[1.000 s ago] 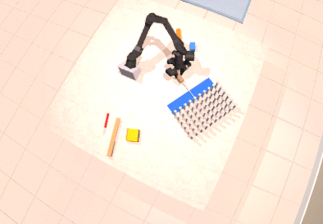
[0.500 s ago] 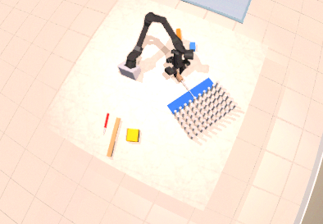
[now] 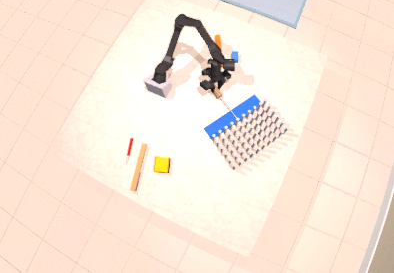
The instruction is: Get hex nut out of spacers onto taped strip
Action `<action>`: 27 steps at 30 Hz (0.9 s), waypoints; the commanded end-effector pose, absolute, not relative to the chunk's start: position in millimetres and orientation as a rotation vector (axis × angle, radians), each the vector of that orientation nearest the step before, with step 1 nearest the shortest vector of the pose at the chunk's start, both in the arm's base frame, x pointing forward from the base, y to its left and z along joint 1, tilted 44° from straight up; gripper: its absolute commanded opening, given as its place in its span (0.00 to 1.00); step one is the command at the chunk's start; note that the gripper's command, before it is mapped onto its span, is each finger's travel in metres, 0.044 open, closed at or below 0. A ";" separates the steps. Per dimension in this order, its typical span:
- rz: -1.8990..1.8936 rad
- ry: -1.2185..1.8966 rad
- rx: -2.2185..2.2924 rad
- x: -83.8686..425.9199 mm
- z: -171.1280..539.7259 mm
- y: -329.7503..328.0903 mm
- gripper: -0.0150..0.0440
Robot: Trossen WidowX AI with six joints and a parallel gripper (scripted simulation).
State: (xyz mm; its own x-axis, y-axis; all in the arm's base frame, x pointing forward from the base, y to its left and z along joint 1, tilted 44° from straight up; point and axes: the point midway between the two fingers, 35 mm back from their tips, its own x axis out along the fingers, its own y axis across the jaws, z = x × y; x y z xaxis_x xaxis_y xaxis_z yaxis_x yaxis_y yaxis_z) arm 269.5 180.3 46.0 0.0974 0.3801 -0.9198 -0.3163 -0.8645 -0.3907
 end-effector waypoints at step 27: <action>1.818 -0.057 -1.883 268.7 63.1 168.4 0.25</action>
